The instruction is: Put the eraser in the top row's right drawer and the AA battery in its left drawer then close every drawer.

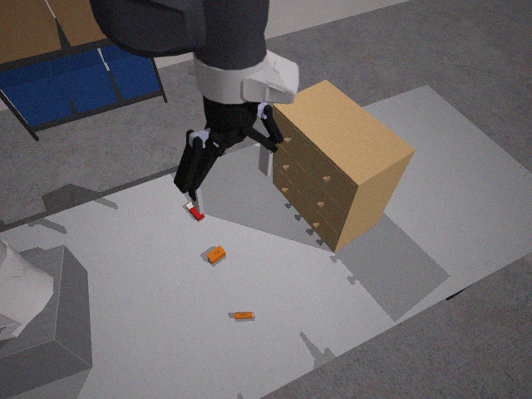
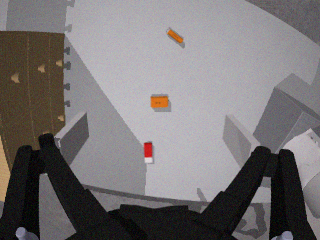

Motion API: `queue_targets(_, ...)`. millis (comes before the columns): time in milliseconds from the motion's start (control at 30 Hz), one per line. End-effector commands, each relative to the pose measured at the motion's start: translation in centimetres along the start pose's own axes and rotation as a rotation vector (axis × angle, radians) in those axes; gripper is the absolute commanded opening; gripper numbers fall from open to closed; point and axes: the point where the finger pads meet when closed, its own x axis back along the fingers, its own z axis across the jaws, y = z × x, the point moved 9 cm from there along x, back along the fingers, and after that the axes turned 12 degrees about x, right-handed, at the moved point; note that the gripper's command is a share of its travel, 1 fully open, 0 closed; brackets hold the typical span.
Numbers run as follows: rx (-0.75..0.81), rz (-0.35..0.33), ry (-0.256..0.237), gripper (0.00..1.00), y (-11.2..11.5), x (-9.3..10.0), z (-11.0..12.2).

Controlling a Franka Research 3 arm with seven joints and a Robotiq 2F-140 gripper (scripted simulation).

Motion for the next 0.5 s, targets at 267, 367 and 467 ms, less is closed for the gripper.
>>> queue_targets(267,-0.068,0.008,-0.023,1.0,-0.5,0.4,0.8)
queue_targets(367,-0.186,0.015,-0.071,1.0,-1.4,1.2,2.2)
queue_targets(467,-0.21,0.016,-0.08,1.0,-1.6,1.4,2.5)
